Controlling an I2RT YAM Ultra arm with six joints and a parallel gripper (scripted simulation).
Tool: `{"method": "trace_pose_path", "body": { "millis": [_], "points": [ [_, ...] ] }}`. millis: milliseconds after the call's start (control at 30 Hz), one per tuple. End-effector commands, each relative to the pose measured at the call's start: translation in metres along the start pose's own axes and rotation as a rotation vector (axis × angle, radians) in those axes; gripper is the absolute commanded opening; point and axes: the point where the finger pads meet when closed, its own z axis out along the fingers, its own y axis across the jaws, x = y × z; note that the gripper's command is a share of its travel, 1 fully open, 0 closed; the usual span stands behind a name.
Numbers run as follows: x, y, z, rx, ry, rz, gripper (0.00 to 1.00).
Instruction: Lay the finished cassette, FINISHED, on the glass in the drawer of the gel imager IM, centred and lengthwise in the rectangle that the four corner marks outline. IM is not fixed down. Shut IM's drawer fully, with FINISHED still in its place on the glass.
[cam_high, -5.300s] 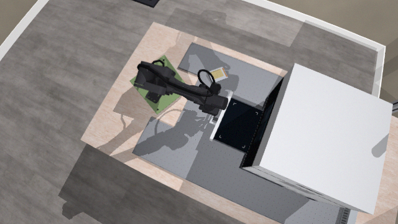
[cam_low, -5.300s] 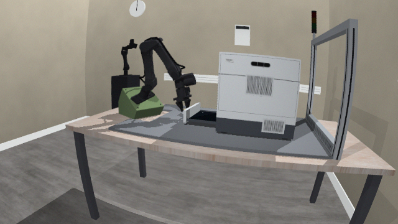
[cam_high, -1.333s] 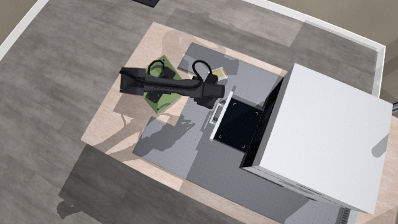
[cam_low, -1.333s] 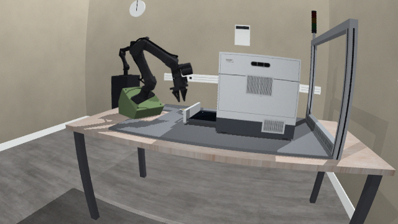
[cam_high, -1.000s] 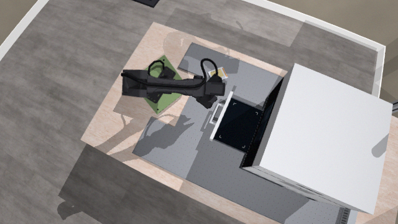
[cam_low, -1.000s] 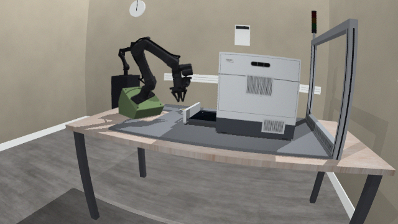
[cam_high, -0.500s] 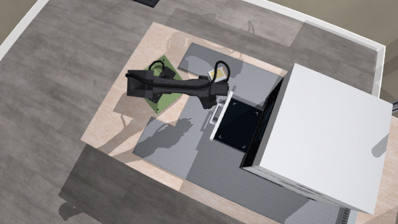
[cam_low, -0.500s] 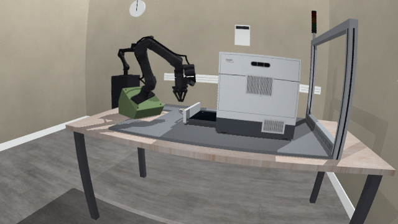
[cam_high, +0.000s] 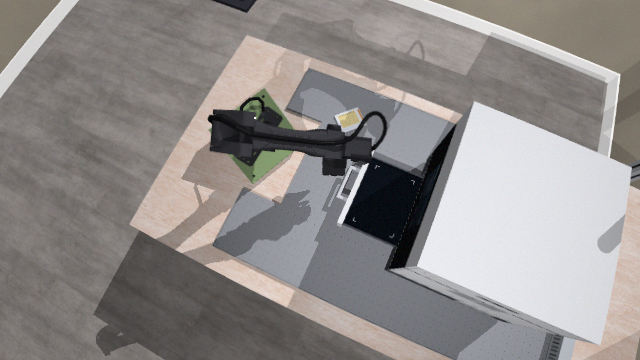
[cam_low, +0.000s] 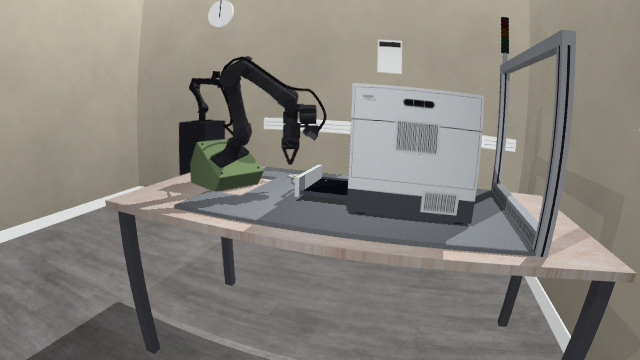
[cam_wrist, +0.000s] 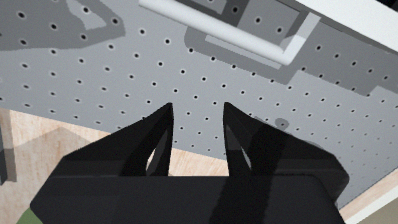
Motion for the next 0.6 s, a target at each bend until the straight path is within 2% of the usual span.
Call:
{"method": "trace_pose_path", "body": {
  "millis": [0, 200, 300, 567],
  "points": [
    [-0.0067, -0.0006, -0.0056, -0.027, 0.013, 0.182, 0.35],
    [-0.0066, -0.0007, -0.0056, -0.054, 0.039, 0.379, 0.35],
    [-0.0084, 0.0037, -0.0071, -0.066, 0.036, 0.383, 0.35],
    [-0.0107, 0.0016, -0.0094, -0.063, 0.018, 0.391, 0.35]
  ]
}}
